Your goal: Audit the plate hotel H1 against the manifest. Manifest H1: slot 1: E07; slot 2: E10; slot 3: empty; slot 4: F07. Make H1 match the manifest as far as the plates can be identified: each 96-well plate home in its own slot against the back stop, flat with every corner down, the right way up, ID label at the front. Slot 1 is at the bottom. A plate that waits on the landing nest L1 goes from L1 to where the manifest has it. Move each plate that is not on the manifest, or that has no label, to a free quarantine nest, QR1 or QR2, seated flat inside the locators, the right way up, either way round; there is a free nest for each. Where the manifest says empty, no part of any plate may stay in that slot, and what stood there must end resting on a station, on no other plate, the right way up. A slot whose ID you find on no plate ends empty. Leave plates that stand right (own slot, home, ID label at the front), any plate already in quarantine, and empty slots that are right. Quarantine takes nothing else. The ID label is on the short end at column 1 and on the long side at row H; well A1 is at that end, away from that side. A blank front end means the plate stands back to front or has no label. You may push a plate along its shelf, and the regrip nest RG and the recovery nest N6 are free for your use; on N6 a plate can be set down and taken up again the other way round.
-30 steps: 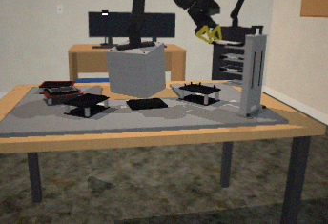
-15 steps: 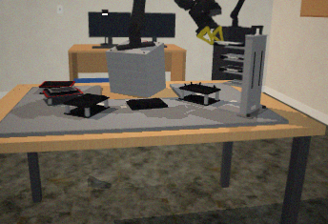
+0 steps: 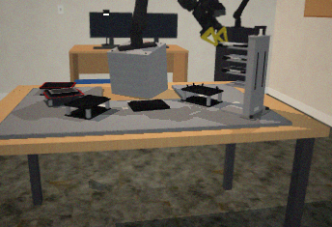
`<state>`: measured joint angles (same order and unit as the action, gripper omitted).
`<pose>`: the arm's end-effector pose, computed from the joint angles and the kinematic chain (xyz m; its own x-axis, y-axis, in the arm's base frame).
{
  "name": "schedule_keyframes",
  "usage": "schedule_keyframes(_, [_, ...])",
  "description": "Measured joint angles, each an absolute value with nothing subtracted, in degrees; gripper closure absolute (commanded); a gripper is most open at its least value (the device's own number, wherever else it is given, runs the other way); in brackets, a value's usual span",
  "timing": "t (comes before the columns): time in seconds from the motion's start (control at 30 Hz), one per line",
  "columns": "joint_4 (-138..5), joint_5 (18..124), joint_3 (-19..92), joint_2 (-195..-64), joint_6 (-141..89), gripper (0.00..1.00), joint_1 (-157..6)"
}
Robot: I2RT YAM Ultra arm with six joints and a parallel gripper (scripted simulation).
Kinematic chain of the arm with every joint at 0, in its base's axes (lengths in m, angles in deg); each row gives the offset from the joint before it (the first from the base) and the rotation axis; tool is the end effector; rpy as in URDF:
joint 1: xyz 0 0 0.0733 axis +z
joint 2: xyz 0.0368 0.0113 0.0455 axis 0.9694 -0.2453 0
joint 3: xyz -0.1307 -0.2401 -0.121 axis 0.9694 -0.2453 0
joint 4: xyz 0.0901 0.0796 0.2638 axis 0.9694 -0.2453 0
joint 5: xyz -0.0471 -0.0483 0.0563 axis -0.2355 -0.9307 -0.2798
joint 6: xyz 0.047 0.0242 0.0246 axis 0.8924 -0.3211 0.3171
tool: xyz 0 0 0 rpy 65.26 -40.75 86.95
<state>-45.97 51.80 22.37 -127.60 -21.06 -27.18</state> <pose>0.2686 0.2857 0.1595 -0.5164 -0.4546 -0.7258 -0.5129 0.8429 -0.1630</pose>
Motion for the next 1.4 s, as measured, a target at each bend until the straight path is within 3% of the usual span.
schedule_keyframes(0.7, [-44.79,52.15,24.25,-129.8,-21.51,0.14,-27.77])
schedule_keyframes(0.73, [-44.77,52.15,24.25,-129.8,-21.51,0.0,-27.77])
schedule_keyframes(1.4, [-44.85,52.15,24.12,-129.8,-21.54,0.0,-27.77])
